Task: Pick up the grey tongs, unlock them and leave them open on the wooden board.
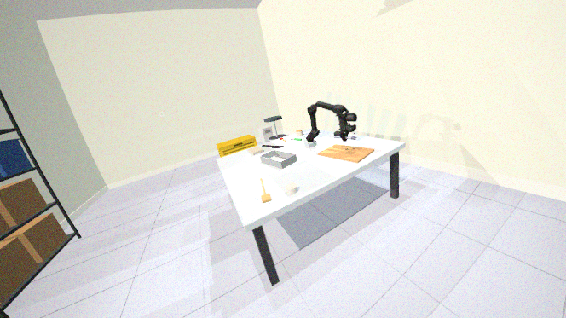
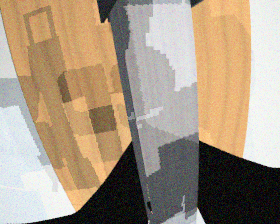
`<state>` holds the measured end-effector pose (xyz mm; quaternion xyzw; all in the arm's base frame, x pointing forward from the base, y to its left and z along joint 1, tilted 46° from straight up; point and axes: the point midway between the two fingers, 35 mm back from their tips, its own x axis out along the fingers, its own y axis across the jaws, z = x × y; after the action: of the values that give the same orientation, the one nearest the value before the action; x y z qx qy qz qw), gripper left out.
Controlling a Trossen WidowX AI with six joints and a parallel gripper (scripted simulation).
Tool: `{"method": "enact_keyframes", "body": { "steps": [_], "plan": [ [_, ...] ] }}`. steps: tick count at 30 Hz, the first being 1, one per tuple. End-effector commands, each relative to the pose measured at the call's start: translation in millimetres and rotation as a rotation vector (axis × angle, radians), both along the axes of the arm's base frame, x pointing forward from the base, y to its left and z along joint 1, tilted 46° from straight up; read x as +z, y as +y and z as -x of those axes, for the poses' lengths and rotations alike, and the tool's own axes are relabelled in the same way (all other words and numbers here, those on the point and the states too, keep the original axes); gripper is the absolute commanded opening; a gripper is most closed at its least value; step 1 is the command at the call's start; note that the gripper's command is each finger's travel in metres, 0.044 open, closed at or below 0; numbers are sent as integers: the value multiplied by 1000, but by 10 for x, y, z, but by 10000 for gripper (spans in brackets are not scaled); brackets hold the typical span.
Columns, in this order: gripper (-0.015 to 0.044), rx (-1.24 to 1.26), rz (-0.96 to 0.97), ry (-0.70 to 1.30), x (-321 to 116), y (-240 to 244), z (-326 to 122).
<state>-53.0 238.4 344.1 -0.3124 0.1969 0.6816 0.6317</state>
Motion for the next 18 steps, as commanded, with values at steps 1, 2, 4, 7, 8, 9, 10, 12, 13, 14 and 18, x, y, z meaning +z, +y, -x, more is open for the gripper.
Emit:
{"method": "enact_keyframes", "body": {
  "steps": [1, 2, 4, 7, 8, 9, 10, 12, 13, 14, 18],
  "plan": [
    [-150, 6, 2, -3, -44, 44, 4],
    [-150, 6, 2, -3, -55, 56, 4],
    [-150, 6, 1, -3, -78, 79, 2],
    [-150, 6, 1, -3, -113, 114, -1],
    [-150, 6, 1, -3, -125, 125, -2],
    [-150, 6, 1, -4, -137, 137, -3],
    [-150, 6, 1, -4, -149, 148, -5],
    [-150, 6, 0, -4, -172, 171, -8],
    [-150, 6, 0, -4, -184, 182, -9],
    [-150, 6, 0, -4, -197, 193, -11],
    [-150, 6, -1, -5, -245, 236, -19]
  ]
}}
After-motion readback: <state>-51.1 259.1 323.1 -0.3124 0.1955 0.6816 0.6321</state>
